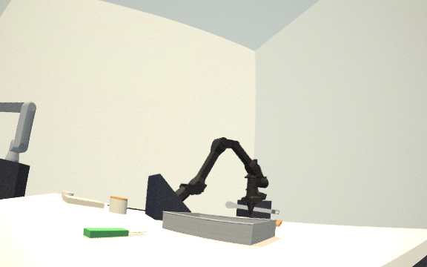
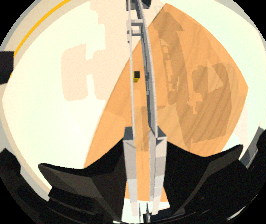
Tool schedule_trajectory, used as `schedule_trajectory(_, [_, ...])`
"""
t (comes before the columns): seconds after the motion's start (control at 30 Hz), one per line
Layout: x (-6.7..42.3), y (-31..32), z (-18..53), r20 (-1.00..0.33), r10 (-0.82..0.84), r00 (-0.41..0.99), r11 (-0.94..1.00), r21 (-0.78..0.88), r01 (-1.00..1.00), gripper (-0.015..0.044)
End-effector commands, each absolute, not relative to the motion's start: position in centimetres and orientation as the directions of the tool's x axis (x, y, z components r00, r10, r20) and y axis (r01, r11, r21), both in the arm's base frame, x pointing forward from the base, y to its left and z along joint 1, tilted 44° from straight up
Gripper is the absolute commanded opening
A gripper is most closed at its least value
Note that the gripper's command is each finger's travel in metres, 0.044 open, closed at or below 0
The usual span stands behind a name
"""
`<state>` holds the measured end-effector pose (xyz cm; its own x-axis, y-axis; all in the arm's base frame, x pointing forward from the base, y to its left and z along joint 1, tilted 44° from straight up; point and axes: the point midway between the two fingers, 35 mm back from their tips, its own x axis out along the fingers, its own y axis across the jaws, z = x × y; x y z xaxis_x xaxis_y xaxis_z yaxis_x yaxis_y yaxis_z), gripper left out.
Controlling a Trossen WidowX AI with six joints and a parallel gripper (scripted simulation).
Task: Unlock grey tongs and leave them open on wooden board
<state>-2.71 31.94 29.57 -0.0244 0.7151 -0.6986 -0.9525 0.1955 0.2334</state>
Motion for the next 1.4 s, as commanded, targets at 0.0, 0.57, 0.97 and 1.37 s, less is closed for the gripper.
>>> schedule_trajectory(0.0, [-2.7,31.9,29.6,-0.698,0.715,-0.024,0.196,0.233,-0.953,0.0191])
schedule_trajectory(0.57, [0.7,31.5,29.1,-0.715,0.699,-0.017,0.199,0.217,-0.956,0.0440])
schedule_trajectory(0.97, [11.0,27.1,28.4,-0.709,0.705,-0.011,0.197,0.210,-0.958,0.0440])
schedule_trajectory(1.37, [10.7,23.6,31.7,-0.711,0.704,0.003,0.212,0.205,-0.956,0.0440])
